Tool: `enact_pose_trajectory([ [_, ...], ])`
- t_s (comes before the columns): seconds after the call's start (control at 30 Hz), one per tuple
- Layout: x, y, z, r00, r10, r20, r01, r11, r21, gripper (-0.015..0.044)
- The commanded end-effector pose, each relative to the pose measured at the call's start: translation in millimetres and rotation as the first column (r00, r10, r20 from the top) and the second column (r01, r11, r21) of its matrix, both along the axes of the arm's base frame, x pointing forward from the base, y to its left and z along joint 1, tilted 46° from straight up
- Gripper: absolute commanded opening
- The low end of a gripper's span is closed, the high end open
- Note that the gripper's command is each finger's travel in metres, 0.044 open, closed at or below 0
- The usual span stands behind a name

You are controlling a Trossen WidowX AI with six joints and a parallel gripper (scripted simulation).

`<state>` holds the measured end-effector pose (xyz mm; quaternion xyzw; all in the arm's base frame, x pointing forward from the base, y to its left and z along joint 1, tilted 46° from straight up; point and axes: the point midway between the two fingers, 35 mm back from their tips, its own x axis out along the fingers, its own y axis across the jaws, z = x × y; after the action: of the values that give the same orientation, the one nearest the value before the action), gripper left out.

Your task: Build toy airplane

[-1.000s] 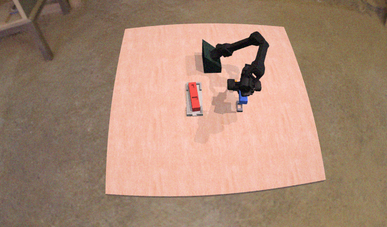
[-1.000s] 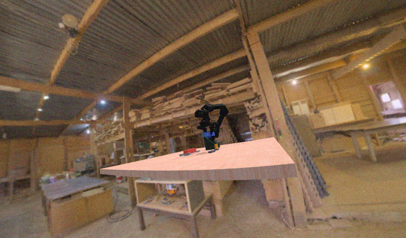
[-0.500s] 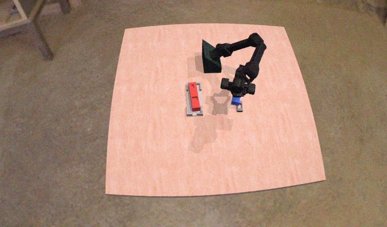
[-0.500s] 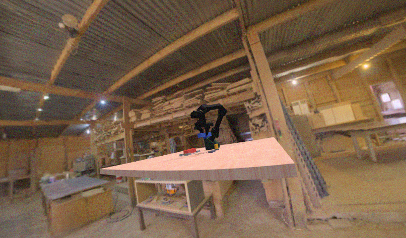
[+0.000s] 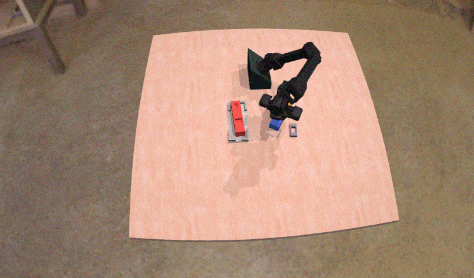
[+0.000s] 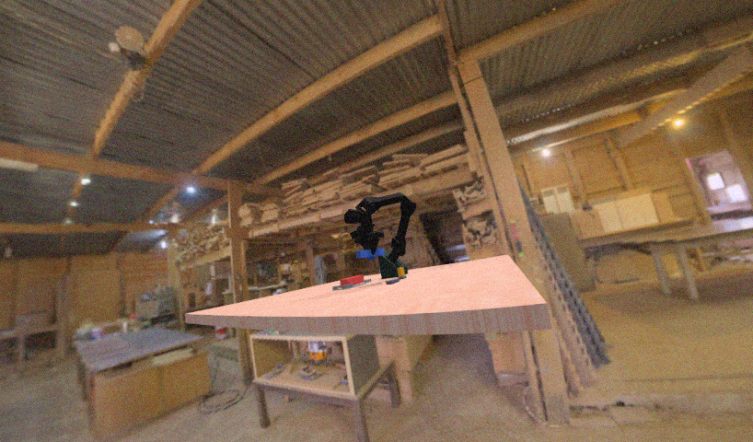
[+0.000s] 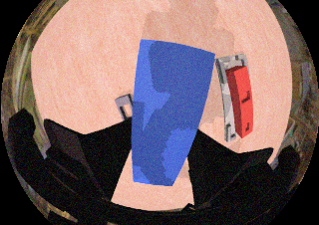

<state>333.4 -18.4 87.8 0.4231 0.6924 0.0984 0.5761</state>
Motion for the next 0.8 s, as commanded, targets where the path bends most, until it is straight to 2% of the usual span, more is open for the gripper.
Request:
enact_pose_trajectory([
  [0.0,-1.5,-9.8,-13.4,0.997,-0.058,-0.06,0.058,0.998,-0.004,0.0],
  [0.77,-14.0,-53.2,-73.7,0.896,-0.317,-0.313,0.317,0.947,-0.051,0.0],
])
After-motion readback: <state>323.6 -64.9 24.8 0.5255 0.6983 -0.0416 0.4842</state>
